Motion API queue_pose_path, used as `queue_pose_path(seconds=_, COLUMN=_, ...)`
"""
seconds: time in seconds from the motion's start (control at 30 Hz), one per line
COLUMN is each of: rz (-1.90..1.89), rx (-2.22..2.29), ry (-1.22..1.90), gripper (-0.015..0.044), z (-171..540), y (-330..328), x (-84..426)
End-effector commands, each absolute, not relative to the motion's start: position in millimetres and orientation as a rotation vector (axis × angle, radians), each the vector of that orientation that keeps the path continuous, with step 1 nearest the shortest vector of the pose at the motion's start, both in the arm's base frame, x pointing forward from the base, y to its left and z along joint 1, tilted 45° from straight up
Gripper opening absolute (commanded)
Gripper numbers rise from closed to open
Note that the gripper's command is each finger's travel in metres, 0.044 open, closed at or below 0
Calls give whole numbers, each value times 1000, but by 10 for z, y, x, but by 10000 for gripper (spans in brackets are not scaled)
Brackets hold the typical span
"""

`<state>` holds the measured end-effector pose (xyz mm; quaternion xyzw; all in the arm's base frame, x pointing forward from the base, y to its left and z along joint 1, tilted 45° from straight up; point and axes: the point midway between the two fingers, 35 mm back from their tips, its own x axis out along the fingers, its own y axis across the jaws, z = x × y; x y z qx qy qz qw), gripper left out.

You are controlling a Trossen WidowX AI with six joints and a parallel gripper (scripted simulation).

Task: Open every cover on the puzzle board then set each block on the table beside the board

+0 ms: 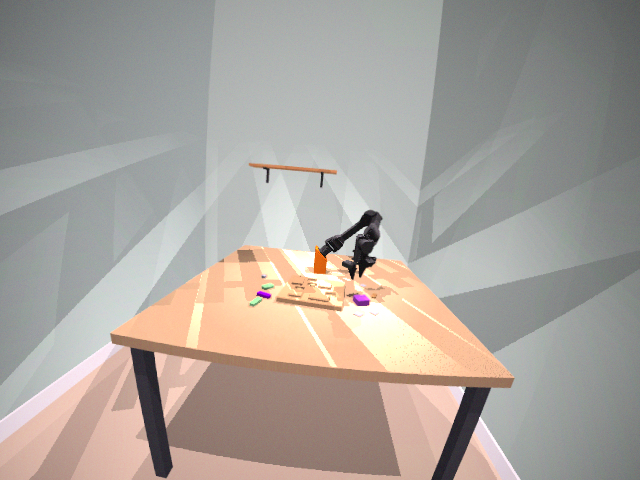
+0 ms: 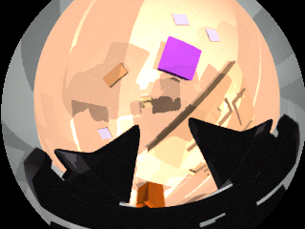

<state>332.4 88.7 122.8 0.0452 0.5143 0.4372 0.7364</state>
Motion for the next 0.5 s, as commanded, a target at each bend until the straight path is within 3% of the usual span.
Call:
queue_pose_path(seconds=0.0, rz=934, rx=119, ry=1161, gripper=177, z=1035, y=714, x=3329)
queue_pose_path(seconds=0.23, rz=892, rx=155, ry=1195, gripper=0, z=754, y=416, x=3314)
queue_pose_path(seconds=0.47, rz=855, rx=197, ry=1227, gripper=0, z=478, y=127, x=3245)
